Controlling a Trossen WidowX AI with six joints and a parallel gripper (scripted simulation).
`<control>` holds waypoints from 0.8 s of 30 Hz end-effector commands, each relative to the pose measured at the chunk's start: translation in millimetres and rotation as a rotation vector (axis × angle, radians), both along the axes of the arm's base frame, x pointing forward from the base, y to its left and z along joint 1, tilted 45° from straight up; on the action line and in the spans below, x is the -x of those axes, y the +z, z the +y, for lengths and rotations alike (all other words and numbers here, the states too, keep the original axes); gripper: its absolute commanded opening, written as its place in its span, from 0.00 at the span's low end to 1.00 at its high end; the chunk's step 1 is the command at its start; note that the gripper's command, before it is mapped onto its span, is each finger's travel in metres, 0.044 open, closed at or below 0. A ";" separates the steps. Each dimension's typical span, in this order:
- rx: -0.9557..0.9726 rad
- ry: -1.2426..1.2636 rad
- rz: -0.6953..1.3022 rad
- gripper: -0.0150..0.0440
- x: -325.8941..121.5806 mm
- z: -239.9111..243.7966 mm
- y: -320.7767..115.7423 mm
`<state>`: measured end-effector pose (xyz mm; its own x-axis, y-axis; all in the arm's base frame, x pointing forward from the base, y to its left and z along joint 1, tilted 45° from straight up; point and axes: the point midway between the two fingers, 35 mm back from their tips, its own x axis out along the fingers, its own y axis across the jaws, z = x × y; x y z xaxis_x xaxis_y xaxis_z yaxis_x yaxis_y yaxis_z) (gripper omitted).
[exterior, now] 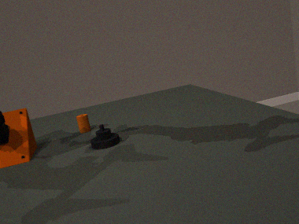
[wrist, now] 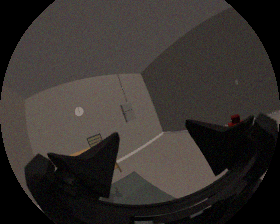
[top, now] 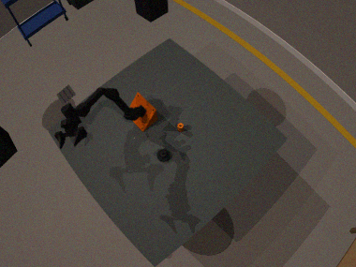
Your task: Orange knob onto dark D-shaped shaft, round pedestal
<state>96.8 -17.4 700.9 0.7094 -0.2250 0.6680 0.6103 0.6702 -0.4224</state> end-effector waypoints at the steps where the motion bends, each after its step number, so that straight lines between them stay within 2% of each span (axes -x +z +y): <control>1: -0.213 0.070 0.051 1.00 -40.2 -57.7 -23.5; 7: -0.463 0.135 0.148 1.00 -102.1 -111.4 -68.7; 13: -0.718 0.221 0.285 1.00 -172.5 -135.2 -127.2; 18: -0.908 0.261 0.421 1.00 -228.4 -135.6 -184.3; 24: -1.021 0.277 0.600 1.00 -276.6 -105.4 -246.1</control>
<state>345.8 -141.1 493.6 0.9543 -0.2924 -0.0616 0.2987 0.9382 0.1747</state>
